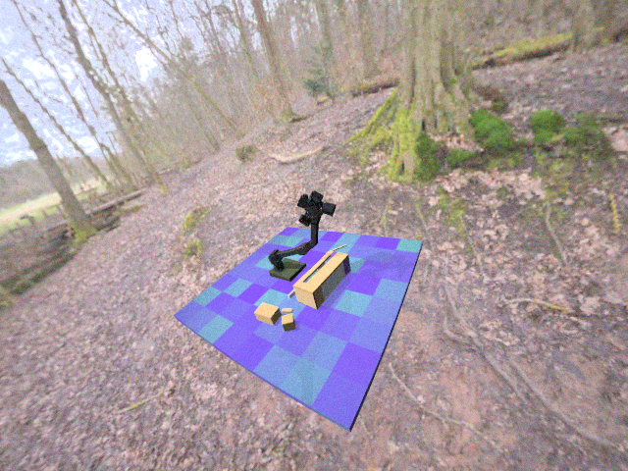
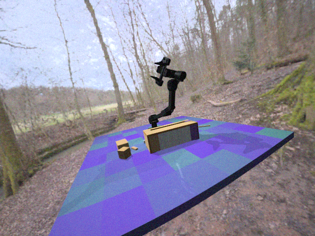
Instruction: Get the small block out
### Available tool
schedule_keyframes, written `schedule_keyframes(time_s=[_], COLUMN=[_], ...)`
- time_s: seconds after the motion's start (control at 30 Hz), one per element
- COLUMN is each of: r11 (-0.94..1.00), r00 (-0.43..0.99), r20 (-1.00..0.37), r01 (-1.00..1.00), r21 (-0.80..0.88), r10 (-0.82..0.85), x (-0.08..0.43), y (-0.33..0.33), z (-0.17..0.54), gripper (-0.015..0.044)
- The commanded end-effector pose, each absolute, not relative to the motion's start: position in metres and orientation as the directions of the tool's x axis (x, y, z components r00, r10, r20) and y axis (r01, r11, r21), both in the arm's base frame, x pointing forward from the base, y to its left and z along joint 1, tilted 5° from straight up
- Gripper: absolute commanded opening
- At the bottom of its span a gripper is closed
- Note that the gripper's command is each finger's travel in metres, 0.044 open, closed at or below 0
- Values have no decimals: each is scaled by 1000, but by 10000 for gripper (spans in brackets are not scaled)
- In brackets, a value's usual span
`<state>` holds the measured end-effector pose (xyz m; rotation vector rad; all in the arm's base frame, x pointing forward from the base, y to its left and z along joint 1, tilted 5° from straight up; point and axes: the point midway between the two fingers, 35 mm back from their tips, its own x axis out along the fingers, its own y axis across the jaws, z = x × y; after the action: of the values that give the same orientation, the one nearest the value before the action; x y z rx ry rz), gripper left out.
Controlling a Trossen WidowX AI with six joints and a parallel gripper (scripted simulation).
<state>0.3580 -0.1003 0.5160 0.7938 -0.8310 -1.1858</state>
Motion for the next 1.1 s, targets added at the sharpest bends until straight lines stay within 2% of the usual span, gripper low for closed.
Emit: schedule_keyframes(time_s=[0.0,0.33,0.57,0.83,1.07], r11=[198,419,556,579,539], r00=[174,370,474,526,602], r20=[132,290,408,413,290], r01=[449,340,229,196,284], r21=[871,842,799,792,793], r10=[-976,-883,-780,-743,-744], x=[356,284,188,105,89], y=[-99,-30,-6,-54,-130], z=[518,588,632,642,614], gripper=[400,400,400,400,400])
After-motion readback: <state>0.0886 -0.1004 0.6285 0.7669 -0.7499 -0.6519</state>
